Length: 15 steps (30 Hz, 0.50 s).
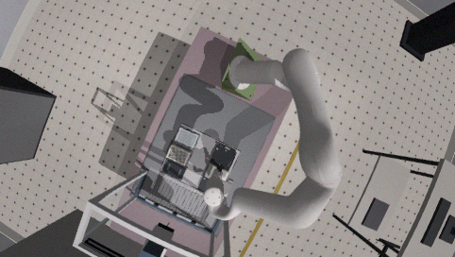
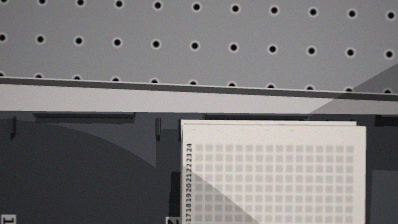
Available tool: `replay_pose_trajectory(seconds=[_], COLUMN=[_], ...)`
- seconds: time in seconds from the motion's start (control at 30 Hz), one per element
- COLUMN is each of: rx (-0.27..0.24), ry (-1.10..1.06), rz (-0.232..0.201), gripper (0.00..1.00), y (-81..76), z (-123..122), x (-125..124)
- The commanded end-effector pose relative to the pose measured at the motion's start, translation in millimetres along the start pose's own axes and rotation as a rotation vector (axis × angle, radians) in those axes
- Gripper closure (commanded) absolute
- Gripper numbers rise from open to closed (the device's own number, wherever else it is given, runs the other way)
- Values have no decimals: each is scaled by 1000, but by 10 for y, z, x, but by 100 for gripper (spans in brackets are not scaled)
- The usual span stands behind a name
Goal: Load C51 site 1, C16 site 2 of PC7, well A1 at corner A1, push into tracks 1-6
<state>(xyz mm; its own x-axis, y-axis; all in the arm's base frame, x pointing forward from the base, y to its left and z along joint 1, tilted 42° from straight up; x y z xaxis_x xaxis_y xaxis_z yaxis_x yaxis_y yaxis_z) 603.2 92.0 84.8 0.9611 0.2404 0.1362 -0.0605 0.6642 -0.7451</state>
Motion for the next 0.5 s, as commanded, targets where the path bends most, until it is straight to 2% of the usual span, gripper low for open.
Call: replay_pose_trajectory(seconds=[0.0, 0.2, 0.47], rx=[-1, -1, -1], ry=[-1, -1, -1], rz=[-2, -2, -2], gripper=[100, 100, 100], y=[73, 173, 177], z=[-1, -1, -1], x=[8, 8, 8])
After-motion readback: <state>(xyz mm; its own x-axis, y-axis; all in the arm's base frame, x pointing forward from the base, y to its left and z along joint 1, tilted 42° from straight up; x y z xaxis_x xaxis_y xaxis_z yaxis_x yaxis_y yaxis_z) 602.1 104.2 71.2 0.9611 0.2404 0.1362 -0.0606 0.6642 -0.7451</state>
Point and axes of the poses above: the point where the finger pads meet when closed, its own y axis out along the fingers, its own x axis across the jaws, z = x × y, the point moved 8 cm from there along -y, back along the fingers, and after that the axes turned 14 degrees about -y, right-handed, at the moved point
